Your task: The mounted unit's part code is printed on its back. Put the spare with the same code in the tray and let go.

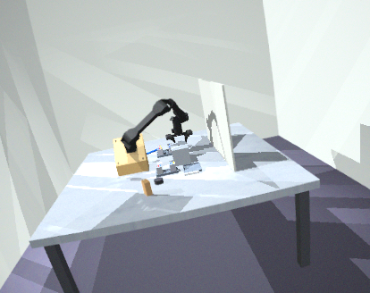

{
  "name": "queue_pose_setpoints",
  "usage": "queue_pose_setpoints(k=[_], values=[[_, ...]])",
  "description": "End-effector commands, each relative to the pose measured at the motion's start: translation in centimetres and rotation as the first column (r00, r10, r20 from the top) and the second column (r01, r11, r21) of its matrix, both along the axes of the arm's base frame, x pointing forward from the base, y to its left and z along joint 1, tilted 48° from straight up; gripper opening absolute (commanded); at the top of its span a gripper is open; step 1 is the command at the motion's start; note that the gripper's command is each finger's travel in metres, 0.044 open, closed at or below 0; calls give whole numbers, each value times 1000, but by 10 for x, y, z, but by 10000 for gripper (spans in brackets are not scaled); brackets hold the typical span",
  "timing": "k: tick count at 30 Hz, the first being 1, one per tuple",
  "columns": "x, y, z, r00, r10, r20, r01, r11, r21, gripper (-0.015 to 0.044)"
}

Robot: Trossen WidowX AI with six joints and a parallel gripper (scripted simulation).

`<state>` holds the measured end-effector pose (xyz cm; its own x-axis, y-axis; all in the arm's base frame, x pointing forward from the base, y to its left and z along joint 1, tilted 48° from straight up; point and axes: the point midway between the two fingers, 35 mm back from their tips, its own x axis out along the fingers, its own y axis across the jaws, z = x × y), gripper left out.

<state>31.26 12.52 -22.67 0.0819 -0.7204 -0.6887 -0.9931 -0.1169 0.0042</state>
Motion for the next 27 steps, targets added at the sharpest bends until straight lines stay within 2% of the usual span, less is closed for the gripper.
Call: queue_pose_setpoints(k=[1,2,8,15,19,27], values=[[0,-2,-1,1000,2,-3,-2,1000,-4,300],[0,-2,-1,1000,2,-3,-2,1000,-4,300],[0,0,0,1000,0,0,0,1000,0,143],[0,0,0,1000,0,0,0,1000,0,96],[0,0,0,1000,0,0,0,1000,0,0],[0,1,1,1000,0,0,0,1000,0,0]])
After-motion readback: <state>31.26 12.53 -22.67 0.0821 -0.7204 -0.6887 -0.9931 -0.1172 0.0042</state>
